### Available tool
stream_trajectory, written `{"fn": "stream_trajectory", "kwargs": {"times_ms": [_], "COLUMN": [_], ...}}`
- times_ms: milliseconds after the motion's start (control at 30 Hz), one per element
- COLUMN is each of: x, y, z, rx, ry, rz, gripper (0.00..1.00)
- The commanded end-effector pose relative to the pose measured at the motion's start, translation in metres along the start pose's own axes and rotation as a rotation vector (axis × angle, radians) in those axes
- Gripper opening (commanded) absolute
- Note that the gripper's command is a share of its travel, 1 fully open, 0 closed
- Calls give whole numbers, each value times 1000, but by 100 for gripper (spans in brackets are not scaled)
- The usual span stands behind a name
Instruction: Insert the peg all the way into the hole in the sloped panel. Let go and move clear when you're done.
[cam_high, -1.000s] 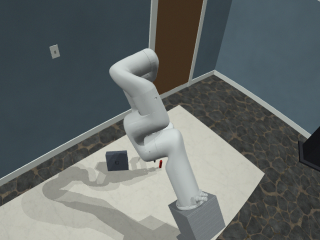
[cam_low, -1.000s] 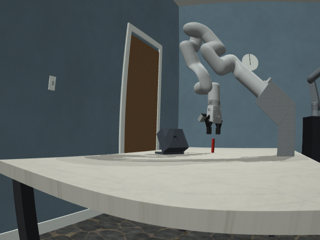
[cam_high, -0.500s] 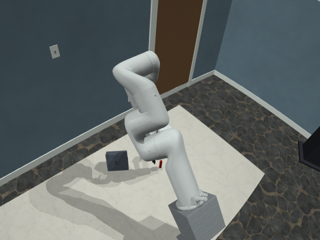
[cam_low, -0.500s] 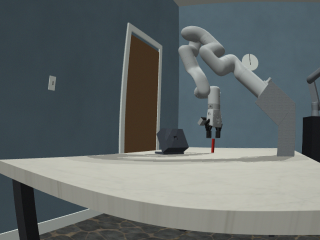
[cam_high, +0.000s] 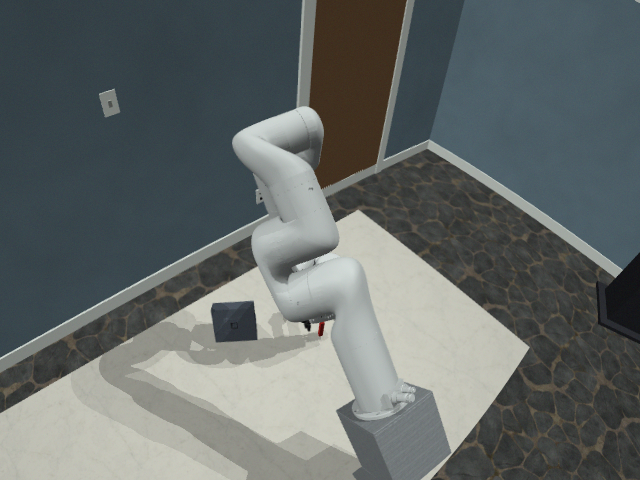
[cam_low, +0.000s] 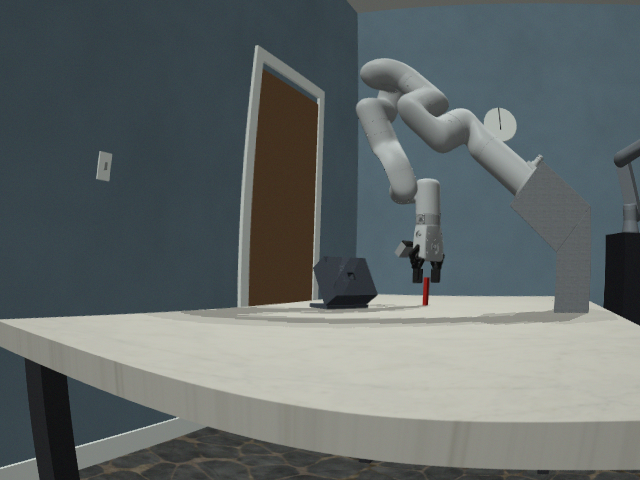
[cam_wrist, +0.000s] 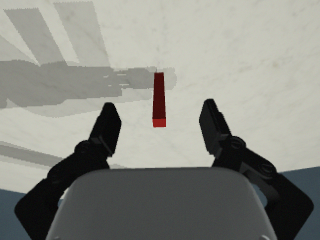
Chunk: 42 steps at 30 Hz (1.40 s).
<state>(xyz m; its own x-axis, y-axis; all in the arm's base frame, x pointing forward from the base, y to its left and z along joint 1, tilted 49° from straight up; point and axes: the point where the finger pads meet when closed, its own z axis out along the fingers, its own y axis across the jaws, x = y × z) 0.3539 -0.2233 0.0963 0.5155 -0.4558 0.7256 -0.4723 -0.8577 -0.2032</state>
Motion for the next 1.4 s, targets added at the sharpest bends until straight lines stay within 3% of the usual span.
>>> {"fn": "stream_trajectory", "kwargs": {"times_ms": [0,200,267,433,600,767,833,1167,1233,1267,1367], "x": [0,0,0,0,0,1,1,0,0,1,1], "y": [0,0,0,0,0,0,0,0,0,2,-1], "z": [-1,-1,-1,-1,-7,-42,-42,-92,-96,-73,-72], "rx": [-1,-1,-1,-1,-1,-2,-2,-2,-2,-25,-16], "ry": [1,1,1,1,1,1,1,5,3,30,30], "rz": [0,0,0,0,0,-1,-1,-22,-25,-18,-23], "gripper": [85,39,39,2,0,0,0,0,0,0,0]}}
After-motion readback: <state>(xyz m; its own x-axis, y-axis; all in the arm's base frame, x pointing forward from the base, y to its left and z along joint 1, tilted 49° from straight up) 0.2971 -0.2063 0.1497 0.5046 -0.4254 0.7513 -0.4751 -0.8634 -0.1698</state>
